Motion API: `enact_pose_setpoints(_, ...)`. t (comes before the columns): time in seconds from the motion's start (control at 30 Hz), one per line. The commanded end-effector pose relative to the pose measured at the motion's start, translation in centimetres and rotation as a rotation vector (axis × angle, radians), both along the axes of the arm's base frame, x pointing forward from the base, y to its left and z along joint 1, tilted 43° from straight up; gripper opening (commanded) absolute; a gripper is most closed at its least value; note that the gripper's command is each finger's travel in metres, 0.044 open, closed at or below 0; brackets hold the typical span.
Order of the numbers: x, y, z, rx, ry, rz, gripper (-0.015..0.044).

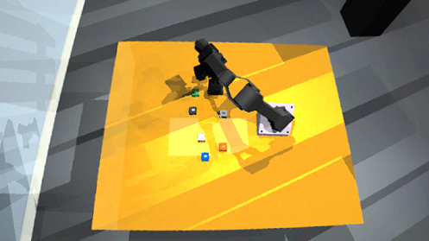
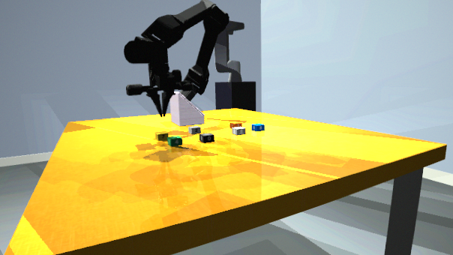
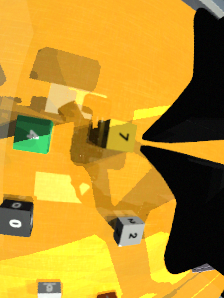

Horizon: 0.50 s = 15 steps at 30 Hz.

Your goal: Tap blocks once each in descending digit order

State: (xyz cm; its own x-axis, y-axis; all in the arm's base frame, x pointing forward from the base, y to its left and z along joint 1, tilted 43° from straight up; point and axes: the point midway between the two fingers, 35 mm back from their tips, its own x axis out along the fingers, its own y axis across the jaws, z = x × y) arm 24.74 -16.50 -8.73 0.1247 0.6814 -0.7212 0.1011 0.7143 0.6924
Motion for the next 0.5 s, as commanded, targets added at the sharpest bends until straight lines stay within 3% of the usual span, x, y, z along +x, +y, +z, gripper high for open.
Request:
enact_pose_setpoints(0.0, -0.5, -3.8, 3.9, -0.035, -0.027, -0.011, 0.0020)
enact_pose_setpoints(0.2, 0.3, -3.3, 5.0, -0.040, -0.025, -0.012, 0.0020)
enact_pose_setpoints(0.47, 6.6, 5.8, 14.8, -0.048, -0.025, -0.019, 0.0020)
